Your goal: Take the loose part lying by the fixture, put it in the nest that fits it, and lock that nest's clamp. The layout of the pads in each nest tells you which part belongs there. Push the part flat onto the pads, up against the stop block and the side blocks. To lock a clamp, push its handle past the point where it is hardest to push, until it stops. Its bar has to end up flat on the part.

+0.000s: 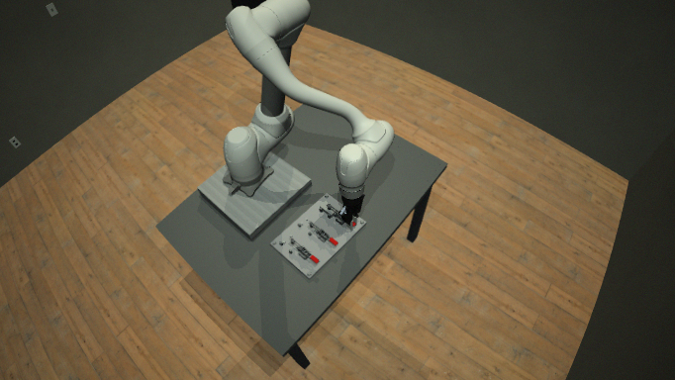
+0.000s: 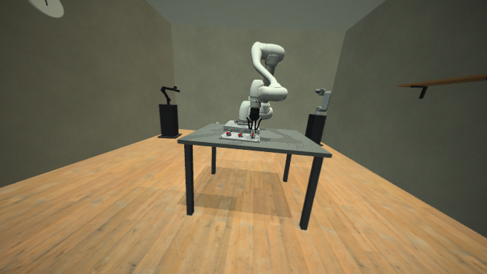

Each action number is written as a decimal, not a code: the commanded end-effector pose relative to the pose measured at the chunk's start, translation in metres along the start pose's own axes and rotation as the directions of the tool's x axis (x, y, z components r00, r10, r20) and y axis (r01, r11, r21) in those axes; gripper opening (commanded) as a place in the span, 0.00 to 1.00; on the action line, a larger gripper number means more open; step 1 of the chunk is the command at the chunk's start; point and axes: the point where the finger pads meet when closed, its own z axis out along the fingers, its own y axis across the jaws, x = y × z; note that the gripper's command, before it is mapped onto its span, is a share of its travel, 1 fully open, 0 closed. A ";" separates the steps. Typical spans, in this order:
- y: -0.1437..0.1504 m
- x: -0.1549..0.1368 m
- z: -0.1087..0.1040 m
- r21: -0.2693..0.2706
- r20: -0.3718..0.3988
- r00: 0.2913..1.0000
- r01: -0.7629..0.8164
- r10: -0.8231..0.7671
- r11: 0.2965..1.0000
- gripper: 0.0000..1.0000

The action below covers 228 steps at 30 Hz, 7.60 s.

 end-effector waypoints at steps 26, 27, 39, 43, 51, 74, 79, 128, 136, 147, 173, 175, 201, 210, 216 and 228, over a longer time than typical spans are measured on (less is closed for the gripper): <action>0.000 0.000 0.000 0.000 0.001 1.000 0.000 0.000 1.000 0.35; 0.000 0.000 0.000 0.000 0.001 1.000 0.000 0.000 1.000 0.35; 0.000 0.000 0.000 0.000 0.001 1.000 0.000 0.000 1.000 0.35; 0.000 0.000 -0.003 0.000 0.001 1.000 0.000 0.000 1.000 0.35; 0.000 0.000 -0.019 0.000 0.001 1.000 0.000 0.000 1.000 0.35; 0.000 0.000 -0.060 0.000 0.001 1.000 0.000 0.000 1.000 0.35; 0.000 0.000 -0.060 0.000 0.001 1.000 0.000 0.000 1.000 0.35; 0.000 -0.001 -0.060 0.000 0.001 1.000 0.000 0.000 1.000 0.10; 0.000 -0.002 -0.060 0.000 0.001 1.000 0.000 0.000 1.000 0.10; 0.000 -0.002 -0.060 0.000 0.001 1.000 0.000 0.000 1.000 0.10; 0.000 -0.002 -0.061 0.000 0.001 1.000 0.000 0.000 1.000 0.10; 0.000 -0.002 -0.061 0.000 0.001 1.000 0.000 0.000 1.000 0.10; 0.000 -0.002 -0.047 0.000 0.001 1.000 0.000 0.000 1.000 0.10; 0.000 -0.002 -0.047 0.000 0.001 1.000 0.000 0.000 1.000 0.10; 0.000 -0.002 -0.046 0.000 0.001 1.000 0.000 0.000 1.000 0.10; 0.000 -0.002 -0.045 0.000 0.001 1.000 0.000 0.000 1.000 0.10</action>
